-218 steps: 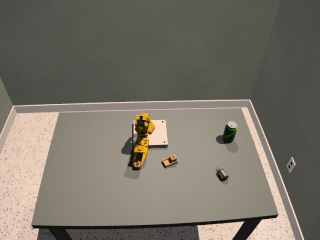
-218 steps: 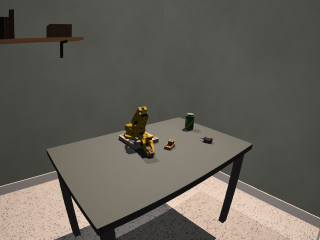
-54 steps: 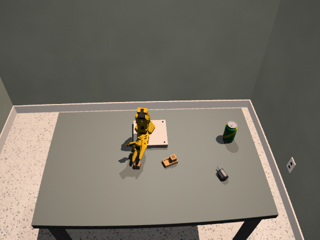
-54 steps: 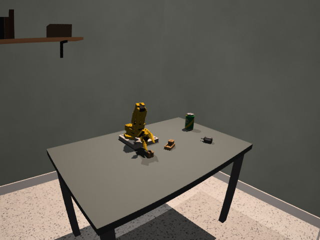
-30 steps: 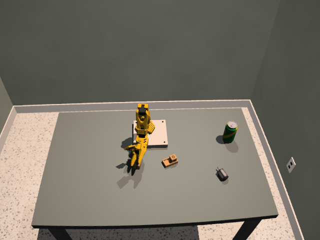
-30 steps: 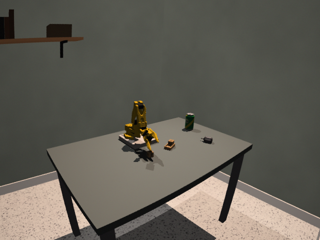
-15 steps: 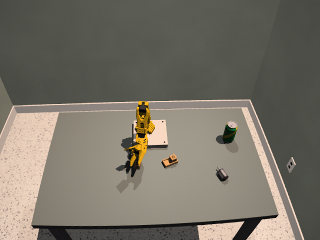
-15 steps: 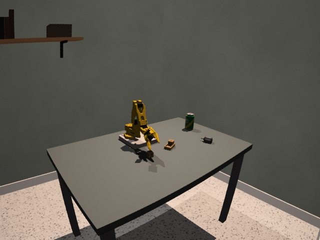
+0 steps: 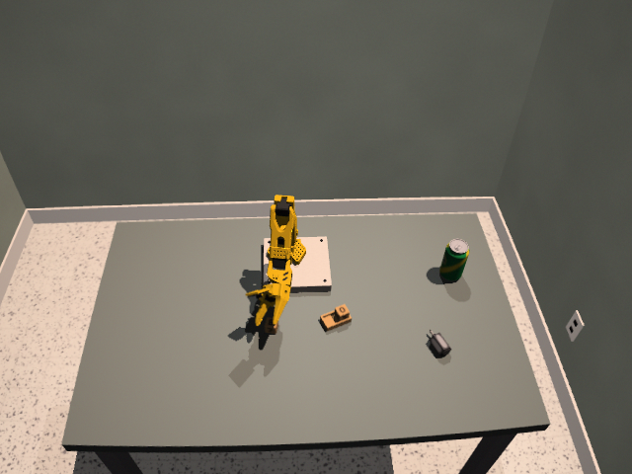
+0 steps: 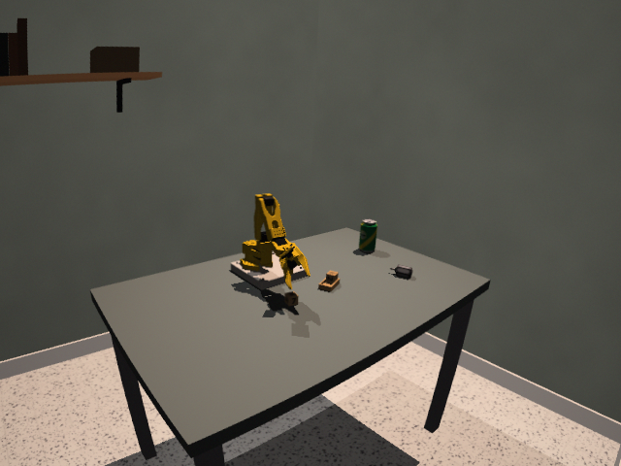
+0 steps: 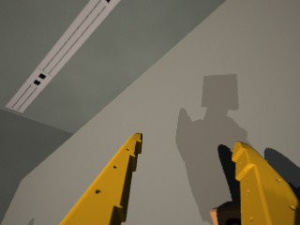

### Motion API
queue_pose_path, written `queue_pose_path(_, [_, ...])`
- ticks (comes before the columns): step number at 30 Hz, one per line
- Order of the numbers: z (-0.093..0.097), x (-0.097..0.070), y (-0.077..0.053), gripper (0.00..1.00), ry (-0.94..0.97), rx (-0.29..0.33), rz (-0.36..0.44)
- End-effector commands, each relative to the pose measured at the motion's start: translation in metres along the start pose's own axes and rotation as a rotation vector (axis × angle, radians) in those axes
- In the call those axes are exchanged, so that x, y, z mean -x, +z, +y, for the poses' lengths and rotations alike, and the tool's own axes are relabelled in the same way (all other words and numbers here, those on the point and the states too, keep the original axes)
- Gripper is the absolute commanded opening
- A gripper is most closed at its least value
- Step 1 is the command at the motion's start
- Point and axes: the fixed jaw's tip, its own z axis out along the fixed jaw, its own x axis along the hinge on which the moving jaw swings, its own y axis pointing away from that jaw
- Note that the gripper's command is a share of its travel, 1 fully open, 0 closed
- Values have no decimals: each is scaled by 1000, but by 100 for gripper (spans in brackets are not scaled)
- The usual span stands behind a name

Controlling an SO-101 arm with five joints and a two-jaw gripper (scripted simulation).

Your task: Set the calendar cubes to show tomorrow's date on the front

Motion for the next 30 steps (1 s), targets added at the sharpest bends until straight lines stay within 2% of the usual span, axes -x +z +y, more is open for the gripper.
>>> queue_pose_path(1, [8, 6, -5, 35, -115, -66, 157])
queue_pose_path(30, [13, 12, -22, 35, -287, -131, 288])
